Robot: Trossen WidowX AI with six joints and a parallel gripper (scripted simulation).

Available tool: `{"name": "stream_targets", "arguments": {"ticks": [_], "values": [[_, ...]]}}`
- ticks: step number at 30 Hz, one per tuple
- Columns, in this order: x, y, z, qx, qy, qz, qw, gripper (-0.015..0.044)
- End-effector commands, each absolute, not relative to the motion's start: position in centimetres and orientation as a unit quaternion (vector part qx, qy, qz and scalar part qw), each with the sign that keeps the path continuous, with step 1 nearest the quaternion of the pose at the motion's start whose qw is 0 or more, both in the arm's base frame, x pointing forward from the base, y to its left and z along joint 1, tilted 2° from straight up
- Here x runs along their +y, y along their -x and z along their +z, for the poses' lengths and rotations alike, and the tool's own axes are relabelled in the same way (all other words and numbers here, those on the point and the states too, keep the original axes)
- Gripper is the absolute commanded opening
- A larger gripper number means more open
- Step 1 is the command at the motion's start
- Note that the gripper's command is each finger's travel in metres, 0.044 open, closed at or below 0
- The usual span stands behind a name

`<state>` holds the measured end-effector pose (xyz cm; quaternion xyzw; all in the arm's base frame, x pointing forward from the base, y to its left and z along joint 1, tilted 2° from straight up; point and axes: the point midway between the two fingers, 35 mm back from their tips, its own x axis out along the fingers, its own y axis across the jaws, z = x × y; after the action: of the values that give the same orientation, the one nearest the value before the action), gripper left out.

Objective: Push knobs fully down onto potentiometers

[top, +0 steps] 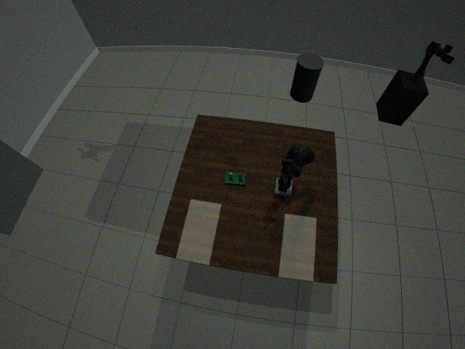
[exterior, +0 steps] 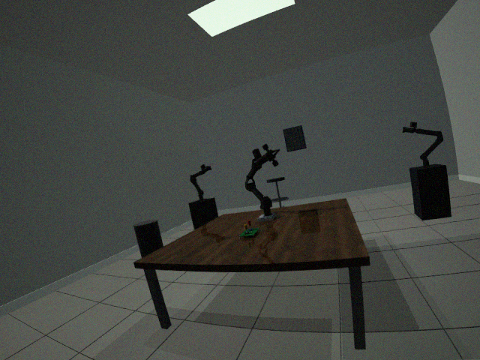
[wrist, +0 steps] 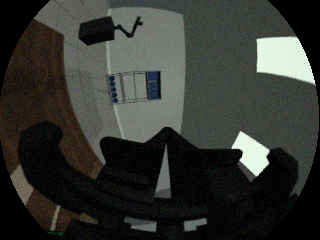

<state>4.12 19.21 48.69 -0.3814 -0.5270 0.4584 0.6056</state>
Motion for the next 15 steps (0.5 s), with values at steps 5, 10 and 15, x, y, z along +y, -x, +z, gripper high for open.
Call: {"name": "stream_targets", "arguments": {"ticks": [5, 10, 15], "values": [[21.4, -9.0, 46.6, -0.409, 0.390, 0.491, 0.663, 0.0000], [22.2, -12.2, 45.1, -0.336, 0.392, 0.499, 0.696, 0.0000], [22.7, -15.3, 43.4, -0.264, 0.392, 0.499, 0.727, 0.0000]]}}
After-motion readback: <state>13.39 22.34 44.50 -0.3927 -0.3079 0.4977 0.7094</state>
